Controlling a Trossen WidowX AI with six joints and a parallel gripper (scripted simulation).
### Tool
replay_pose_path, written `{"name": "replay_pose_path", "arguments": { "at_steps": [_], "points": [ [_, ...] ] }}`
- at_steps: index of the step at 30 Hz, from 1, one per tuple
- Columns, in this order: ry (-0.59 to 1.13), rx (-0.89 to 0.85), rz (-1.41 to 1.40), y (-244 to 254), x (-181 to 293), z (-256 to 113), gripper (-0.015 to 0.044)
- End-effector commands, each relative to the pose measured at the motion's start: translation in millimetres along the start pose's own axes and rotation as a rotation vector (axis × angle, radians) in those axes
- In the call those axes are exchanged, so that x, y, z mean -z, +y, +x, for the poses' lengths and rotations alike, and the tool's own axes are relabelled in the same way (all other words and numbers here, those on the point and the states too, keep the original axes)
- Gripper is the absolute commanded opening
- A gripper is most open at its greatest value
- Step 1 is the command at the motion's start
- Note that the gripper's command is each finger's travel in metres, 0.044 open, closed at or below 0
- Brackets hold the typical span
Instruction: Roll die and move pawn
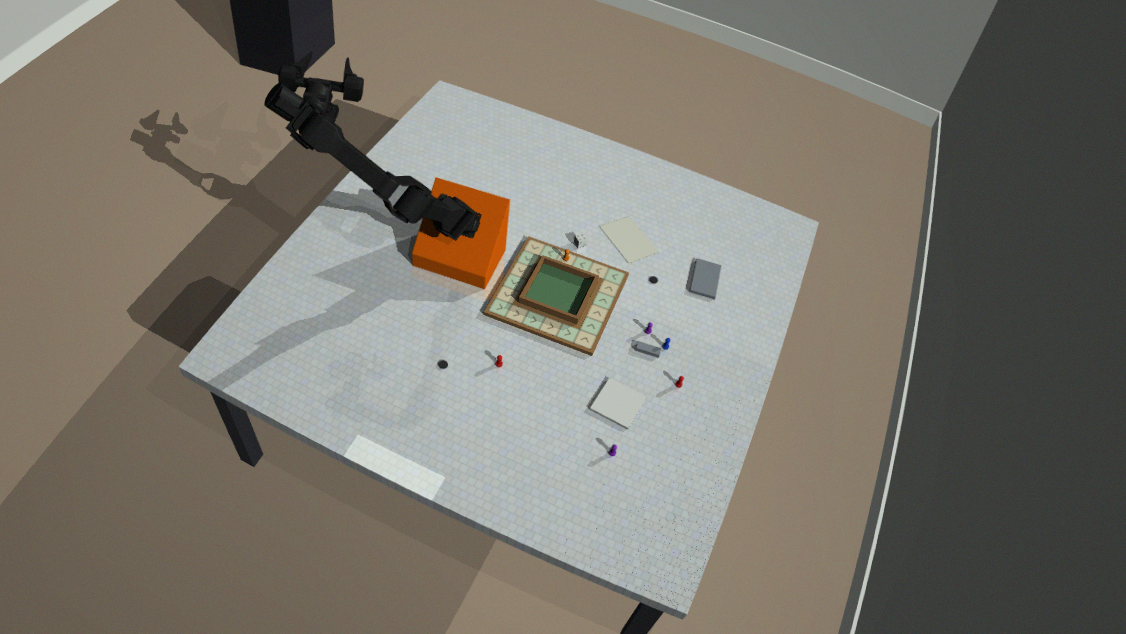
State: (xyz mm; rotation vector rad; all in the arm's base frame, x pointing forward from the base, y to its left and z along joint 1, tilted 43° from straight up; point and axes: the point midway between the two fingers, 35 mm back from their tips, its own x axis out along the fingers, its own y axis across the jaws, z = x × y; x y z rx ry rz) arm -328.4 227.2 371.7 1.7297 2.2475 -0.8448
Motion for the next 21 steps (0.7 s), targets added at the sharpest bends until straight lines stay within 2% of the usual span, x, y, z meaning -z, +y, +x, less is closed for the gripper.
{"name": "replay_pose_path", "arguments": {
  "at_steps": [1, 5, 14, 21],
  "points": [
    [0.000, -0.006, 0.011, 1.4, 0.1, 2.3, 0.0374],
    [0.005, -0.136, 0.235, 33.0, 1.9, 47.1, 0.0275],
    [0.128, -0.496, 0.874, 155.4, 2.0, 145.8, 0.0275],
    [0.308, -0.729, 1.305, 256.5, -7.5, 183.4, 0.0275]
  ]
}}
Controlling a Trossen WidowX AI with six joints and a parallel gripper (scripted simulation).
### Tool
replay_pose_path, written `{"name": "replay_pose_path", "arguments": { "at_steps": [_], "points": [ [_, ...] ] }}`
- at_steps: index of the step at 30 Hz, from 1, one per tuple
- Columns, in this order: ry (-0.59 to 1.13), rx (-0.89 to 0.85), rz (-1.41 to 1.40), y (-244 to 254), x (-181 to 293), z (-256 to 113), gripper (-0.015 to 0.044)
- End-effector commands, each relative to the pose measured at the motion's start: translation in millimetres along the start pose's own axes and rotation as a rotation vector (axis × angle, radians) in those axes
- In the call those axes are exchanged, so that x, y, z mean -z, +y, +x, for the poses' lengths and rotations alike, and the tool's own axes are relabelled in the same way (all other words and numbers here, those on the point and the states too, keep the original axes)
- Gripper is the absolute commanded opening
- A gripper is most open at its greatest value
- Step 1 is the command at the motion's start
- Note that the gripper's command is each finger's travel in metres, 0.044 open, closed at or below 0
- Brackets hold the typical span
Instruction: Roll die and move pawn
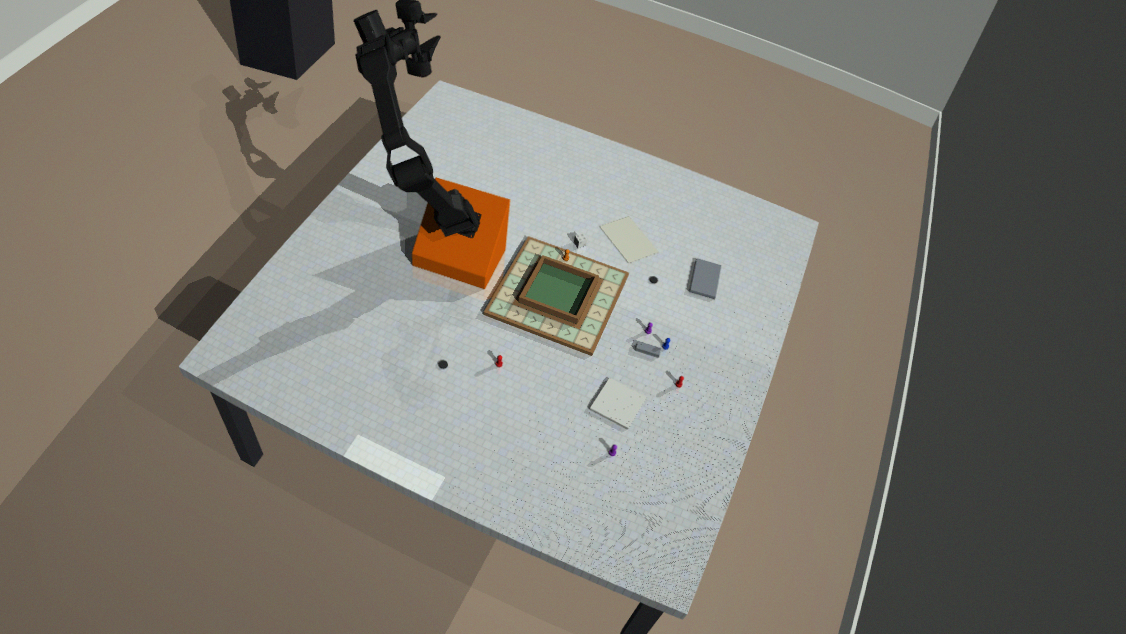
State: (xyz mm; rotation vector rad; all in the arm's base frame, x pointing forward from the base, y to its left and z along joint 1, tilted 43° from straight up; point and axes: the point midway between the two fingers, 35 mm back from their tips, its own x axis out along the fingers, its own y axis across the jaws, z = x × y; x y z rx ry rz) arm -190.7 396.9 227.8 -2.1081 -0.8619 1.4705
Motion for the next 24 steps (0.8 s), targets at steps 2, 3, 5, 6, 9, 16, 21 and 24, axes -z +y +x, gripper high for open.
{"name": "replay_pose_path", "arguments": {
  "at_steps": [2, 3, 5, 6, 9, 16, 21, 24],
  "points": [
    [0.135, -0.142, 0.372, 28.6, 48.3, 67.7, 0.0275],
    [0.163, -0.163, 0.439, 35.0, 57.6, 78.4, 0.0275],
    [0.224, -0.204, 0.576, 49.0, 76.9, 99.0, 0.0275],
    [0.256, -0.223, 0.645, 56.7, 86.7, 108.7, 0.0275],
    [0.360, -0.272, 0.852, 82.0, 116.6, 135.7, 0.0275],
    [0.573, -0.349, 1.148, 141.7, 180.7, 179.5, 0.0275],
    [0.726, -0.366, 1.377, 180.8, 211.6, 196.3, 0.0275],
    [0.910, -0.363, 1.622, 226.2, 241.8, 208.3, 0.0275]
  ]
}}
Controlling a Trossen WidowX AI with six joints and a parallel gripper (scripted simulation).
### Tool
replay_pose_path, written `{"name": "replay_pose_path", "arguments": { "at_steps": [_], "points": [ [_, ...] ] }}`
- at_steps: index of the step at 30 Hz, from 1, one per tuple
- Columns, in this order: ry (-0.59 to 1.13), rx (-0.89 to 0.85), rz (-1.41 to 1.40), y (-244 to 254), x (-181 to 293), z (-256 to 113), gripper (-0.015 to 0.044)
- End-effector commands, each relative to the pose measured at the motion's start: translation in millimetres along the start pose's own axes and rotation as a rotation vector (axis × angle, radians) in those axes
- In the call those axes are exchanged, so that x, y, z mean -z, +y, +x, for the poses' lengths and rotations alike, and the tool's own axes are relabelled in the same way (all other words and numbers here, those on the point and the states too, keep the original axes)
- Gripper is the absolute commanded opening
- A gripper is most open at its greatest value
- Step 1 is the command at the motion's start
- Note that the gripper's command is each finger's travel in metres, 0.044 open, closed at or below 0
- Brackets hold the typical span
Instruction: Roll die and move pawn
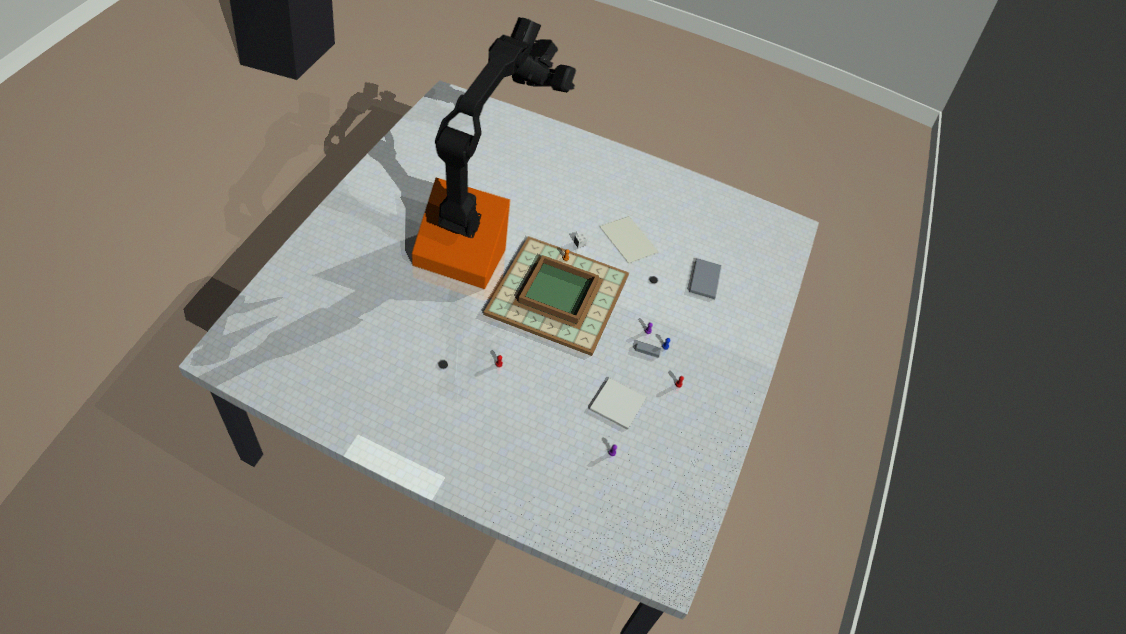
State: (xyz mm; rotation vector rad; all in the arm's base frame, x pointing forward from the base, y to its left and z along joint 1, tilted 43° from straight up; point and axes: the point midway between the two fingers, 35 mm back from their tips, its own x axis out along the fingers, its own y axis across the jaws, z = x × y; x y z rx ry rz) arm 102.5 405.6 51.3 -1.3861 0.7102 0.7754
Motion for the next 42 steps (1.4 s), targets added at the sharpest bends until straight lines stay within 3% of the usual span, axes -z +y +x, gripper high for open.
{"name": "replay_pose_path", "arguments": {
  "at_steps": [1, 11, 24, 42],
  "points": [
    [0.166, 0.009, 0.322, -23.6, 36.0, 57.8, 0.0275],
    [0.520, 0.155, 1.070, -56.9, 141.1, 156.2, 0.0275],
    [0.940, 0.583, 1.887, -50.4, 291.9, 222.7, 0.0275],
    [0.947, 0.594, 1.899, -31.3, 317.6, 237.5, 0.0275]
  ]
}}
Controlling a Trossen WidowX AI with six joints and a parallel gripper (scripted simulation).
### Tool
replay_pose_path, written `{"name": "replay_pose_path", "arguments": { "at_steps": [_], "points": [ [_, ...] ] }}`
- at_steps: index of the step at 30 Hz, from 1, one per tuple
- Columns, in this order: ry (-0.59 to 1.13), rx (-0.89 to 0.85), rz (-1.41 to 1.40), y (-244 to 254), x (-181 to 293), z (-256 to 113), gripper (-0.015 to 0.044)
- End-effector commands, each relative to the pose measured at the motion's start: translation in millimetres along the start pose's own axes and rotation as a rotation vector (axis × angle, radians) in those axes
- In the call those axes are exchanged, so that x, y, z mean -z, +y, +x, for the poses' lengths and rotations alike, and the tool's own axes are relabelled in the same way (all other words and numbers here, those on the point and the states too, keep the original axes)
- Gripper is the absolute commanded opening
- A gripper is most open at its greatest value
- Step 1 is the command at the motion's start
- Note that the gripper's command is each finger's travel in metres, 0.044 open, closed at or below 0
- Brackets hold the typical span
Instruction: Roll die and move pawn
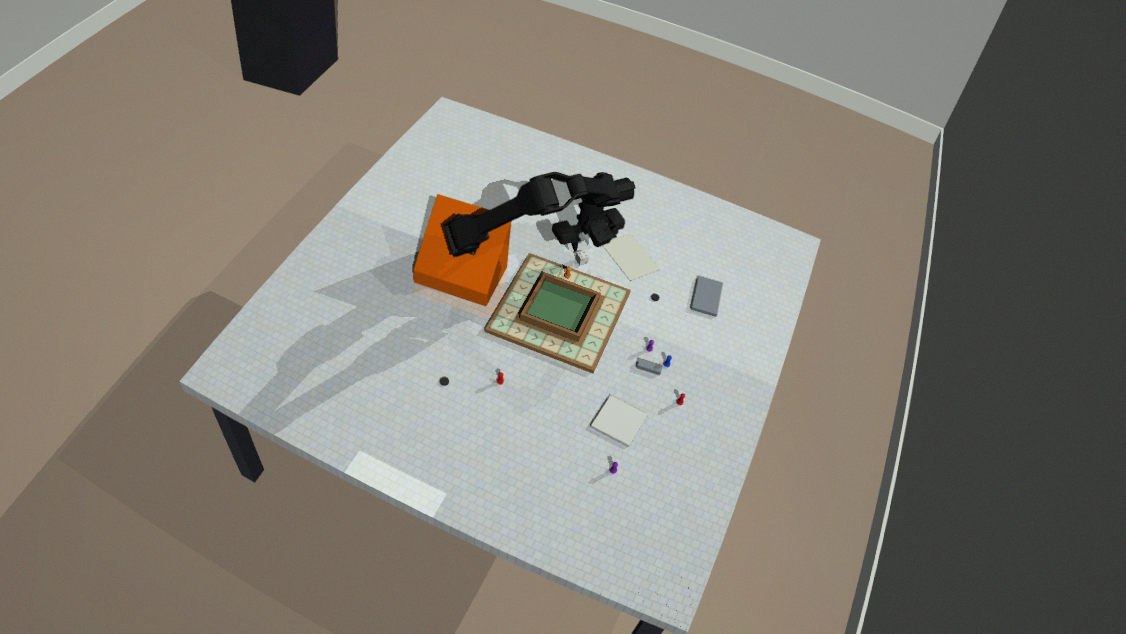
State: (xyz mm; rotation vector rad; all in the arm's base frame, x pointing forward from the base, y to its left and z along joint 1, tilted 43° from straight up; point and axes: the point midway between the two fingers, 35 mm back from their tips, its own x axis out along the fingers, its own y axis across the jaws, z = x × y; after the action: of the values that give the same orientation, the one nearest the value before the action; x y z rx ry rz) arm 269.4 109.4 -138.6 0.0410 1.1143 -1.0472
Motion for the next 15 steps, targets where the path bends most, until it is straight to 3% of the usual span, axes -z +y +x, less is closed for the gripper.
{"name": "replay_pose_path", "arguments": {
  "at_steps": [1, 15],
  "points": [
    [-0.005, 0.004, -0.004, -2.0, 0.4, 9.8, 0.0275],
    [-0.006, 0.004, -0.004, -1.9, 0.0, 30.1, 0.0275]
  ]
}}
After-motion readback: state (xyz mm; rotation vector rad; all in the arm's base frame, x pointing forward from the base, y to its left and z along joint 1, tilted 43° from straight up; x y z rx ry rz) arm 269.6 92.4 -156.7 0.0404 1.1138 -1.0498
